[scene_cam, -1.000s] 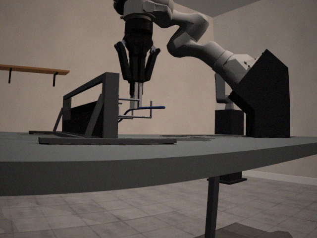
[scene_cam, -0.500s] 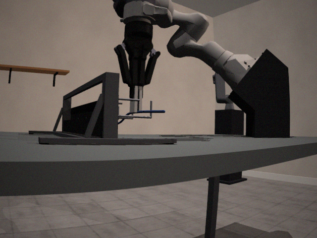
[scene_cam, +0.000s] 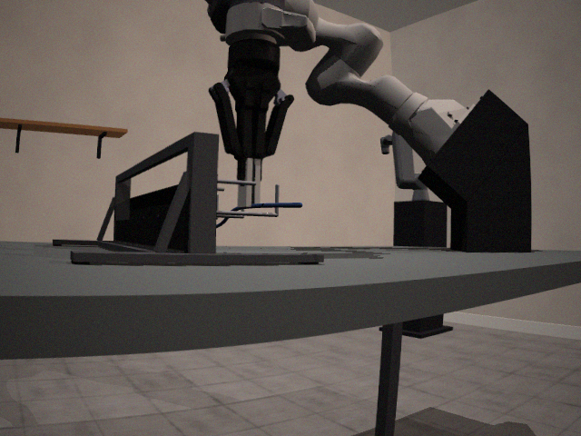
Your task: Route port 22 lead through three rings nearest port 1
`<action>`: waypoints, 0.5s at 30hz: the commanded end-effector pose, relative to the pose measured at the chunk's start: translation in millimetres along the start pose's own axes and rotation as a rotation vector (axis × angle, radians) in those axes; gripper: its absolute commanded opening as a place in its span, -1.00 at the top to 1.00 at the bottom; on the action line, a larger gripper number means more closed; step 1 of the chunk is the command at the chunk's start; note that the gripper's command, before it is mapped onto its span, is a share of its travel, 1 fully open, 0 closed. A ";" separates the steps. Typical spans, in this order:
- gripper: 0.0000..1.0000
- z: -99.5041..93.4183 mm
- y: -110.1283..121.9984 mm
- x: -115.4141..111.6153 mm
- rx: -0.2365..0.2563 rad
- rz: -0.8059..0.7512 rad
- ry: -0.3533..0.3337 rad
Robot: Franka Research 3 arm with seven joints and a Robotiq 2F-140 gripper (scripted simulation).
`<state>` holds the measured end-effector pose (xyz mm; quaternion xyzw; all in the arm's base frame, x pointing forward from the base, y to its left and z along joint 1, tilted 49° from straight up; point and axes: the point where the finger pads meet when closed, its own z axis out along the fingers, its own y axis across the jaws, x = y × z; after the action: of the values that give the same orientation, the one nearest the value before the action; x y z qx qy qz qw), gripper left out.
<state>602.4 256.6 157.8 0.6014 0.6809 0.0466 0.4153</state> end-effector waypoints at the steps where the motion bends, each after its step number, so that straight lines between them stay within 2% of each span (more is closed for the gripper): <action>1: 1.00 0.5 2.3 0.0 -0.003 0.005 0.002; 15: 1.00 0.5 13.4 -0.1 -0.003 0.005 0.002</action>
<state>610.0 260.1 163.1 0.6040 0.6779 0.0514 0.4158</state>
